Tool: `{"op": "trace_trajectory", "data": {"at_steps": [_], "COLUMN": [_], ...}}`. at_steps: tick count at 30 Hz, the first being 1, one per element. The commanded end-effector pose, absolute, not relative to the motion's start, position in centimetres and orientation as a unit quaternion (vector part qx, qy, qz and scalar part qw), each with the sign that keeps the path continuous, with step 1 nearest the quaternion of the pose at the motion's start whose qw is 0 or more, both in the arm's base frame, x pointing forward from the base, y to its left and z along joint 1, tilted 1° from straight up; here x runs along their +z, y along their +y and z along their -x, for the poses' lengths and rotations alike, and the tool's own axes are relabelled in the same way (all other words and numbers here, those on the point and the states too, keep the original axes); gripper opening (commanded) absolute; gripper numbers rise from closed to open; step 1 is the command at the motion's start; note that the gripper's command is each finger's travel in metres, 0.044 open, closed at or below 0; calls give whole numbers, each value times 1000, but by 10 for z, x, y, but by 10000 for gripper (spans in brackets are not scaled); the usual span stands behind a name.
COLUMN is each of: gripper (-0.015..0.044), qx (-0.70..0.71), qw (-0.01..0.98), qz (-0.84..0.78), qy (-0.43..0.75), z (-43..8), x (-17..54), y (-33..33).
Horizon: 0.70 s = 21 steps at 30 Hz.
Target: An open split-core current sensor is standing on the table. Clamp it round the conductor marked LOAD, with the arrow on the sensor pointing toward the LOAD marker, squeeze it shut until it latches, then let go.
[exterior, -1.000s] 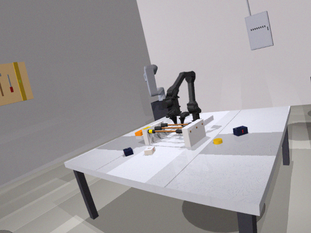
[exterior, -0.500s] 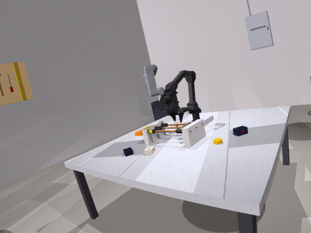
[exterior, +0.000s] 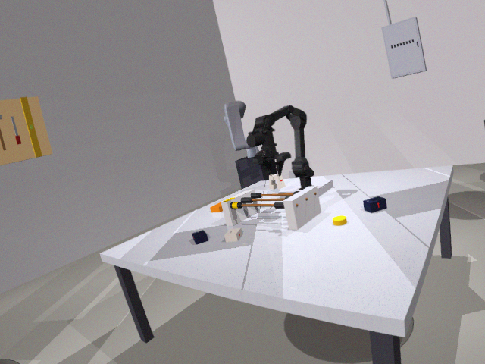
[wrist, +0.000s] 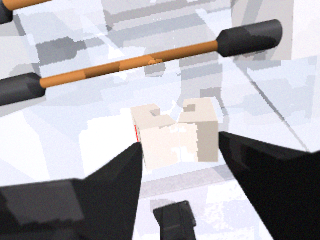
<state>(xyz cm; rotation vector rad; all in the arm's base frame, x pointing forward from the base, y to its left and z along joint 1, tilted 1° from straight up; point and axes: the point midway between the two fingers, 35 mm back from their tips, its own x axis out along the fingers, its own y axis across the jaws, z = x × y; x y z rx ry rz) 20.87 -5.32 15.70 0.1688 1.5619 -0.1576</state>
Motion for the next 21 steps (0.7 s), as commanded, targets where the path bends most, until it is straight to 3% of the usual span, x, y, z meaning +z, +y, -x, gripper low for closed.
{"op": "trace_trajectory", "data": {"at_steps": [1, 21], "gripper": [0, 0], "qx": [-68, 135], "qw": [707, 729], "qz": [-74, 158], "qy": [700, 652], "z": [-207, -272], "x": [169, 171], "y": [-53, -63]}}
